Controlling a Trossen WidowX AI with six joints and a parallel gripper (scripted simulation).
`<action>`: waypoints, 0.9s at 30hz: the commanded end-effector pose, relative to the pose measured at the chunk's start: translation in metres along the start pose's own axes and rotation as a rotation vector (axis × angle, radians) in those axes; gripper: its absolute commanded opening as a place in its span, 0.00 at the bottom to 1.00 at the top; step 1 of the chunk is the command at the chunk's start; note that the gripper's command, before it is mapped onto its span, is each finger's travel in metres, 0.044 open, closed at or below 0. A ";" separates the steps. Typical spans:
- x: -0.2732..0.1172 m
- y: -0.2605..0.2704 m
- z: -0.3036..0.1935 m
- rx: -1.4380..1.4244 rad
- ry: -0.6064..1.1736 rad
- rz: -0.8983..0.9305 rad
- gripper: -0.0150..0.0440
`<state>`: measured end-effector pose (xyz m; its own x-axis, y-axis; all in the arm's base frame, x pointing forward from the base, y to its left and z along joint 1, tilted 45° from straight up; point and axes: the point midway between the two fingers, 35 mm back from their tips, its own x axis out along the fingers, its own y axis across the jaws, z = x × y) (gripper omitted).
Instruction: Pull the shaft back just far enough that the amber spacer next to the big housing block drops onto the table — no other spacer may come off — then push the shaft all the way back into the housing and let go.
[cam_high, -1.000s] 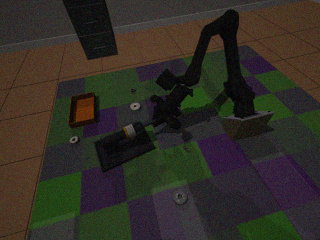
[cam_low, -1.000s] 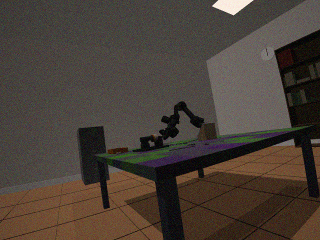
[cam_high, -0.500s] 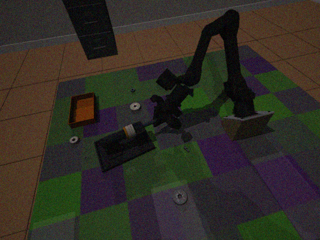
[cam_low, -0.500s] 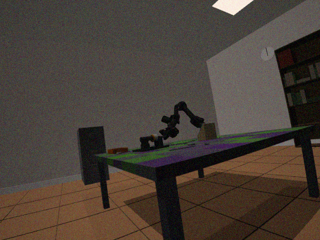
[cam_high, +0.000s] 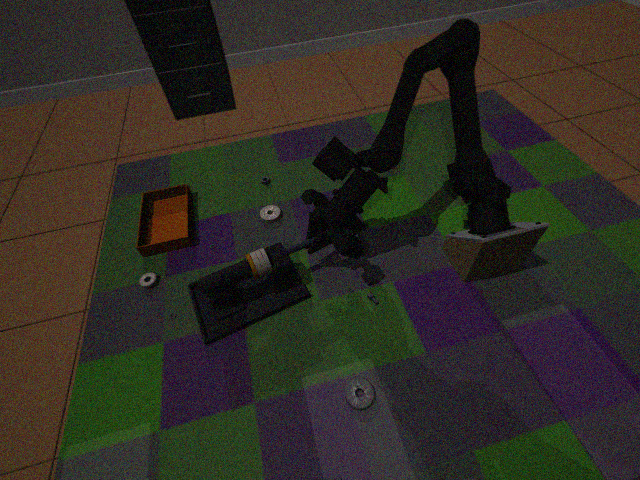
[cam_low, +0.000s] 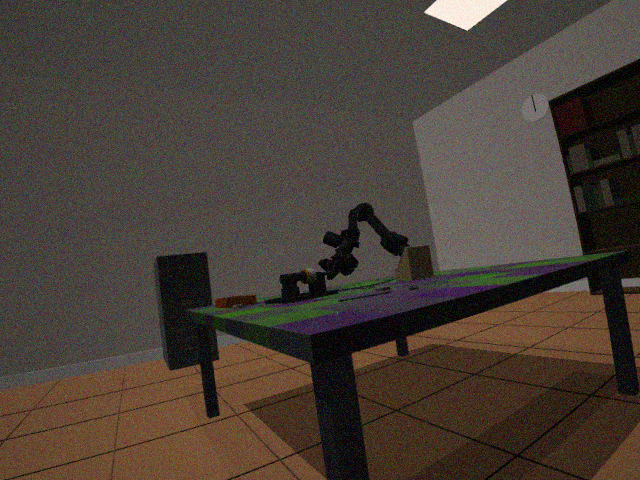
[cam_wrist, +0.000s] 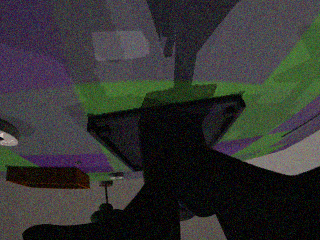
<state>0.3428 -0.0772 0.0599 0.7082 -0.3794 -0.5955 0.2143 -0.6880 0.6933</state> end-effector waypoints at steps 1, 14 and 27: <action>-0.001 0.000 0.000 -0.004 0.001 0.001 0.25; -0.002 0.000 0.001 -0.004 0.001 0.000 0.25; -0.003 0.000 0.002 -0.004 0.001 0.000 0.25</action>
<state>0.3400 -0.0777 0.0602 0.7080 -0.3795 -0.5955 0.2144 -0.6880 0.6933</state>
